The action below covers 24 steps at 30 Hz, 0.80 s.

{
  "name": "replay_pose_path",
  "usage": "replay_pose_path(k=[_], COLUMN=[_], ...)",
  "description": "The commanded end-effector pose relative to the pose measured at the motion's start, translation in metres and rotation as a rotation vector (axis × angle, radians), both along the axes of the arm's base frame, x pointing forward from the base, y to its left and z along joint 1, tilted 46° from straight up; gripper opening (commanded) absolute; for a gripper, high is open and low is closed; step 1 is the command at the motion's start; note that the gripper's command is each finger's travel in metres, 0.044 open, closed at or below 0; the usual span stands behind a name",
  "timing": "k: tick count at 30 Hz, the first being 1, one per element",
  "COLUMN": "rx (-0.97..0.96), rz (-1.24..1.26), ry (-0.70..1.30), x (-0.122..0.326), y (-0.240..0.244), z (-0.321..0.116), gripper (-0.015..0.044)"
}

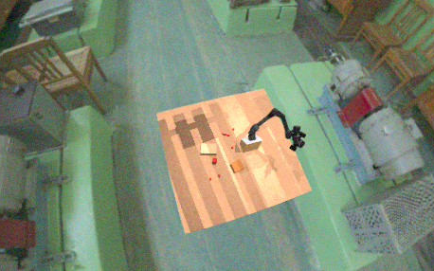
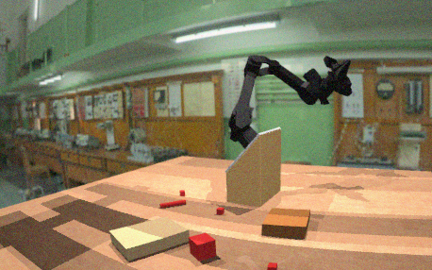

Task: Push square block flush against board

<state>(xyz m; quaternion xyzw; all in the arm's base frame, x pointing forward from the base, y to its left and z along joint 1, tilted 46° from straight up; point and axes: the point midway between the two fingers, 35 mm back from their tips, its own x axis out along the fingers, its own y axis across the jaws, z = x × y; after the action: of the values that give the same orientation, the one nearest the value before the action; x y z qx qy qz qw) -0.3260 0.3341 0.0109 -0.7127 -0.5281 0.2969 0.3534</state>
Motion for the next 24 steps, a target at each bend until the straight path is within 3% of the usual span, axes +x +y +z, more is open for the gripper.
replay_pose_path(k=[1,24], rx=[-0.003,-0.031], rz=[-0.039,-0.435], ry=[0.054,0.265], x=[0.019,0.193], y=[0.021,0.123], z=[-0.004,-0.033], gripper=[0.0000,0.0000])
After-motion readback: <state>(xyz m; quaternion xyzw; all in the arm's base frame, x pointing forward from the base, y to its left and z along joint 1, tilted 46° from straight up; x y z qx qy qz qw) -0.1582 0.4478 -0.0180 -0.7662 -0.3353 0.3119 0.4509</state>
